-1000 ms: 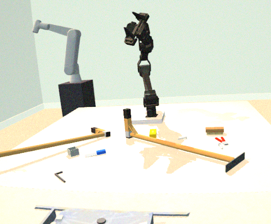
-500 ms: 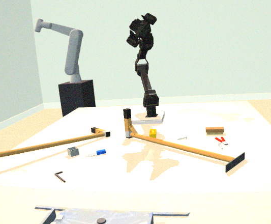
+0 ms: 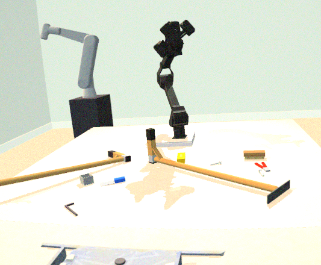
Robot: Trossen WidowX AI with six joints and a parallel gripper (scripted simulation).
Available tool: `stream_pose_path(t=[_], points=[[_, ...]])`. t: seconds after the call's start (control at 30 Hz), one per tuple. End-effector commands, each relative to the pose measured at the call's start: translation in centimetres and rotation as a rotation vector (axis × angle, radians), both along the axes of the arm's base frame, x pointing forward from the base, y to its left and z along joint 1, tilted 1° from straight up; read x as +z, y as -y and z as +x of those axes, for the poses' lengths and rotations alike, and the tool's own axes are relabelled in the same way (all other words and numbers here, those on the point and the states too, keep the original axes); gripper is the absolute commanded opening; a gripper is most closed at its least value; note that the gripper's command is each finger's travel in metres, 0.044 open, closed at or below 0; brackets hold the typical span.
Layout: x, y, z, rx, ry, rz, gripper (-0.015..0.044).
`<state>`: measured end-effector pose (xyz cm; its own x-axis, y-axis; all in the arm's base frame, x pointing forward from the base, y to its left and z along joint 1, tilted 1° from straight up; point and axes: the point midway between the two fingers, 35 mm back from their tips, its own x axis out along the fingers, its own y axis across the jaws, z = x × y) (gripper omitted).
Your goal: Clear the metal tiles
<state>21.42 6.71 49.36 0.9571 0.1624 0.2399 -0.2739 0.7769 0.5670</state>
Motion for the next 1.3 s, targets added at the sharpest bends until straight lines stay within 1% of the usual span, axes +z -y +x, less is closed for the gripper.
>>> stream_pose_path(t=[0.0, 0.57, 1.13, 1.27], points=[[-0.7, -1.0, 0.0, 0.036, -0.037, -0.088, 0.0440], [-4.2, -4.6, -1.0, 0.207, -0.173, -0.441, 0.0440], [-8.0, -7.1, -3.6, 0.421, -0.261, -0.786, 0.0440], [-8.3, -7.3, -3.8, 0.442, -0.266, -0.816, 0.0440]])
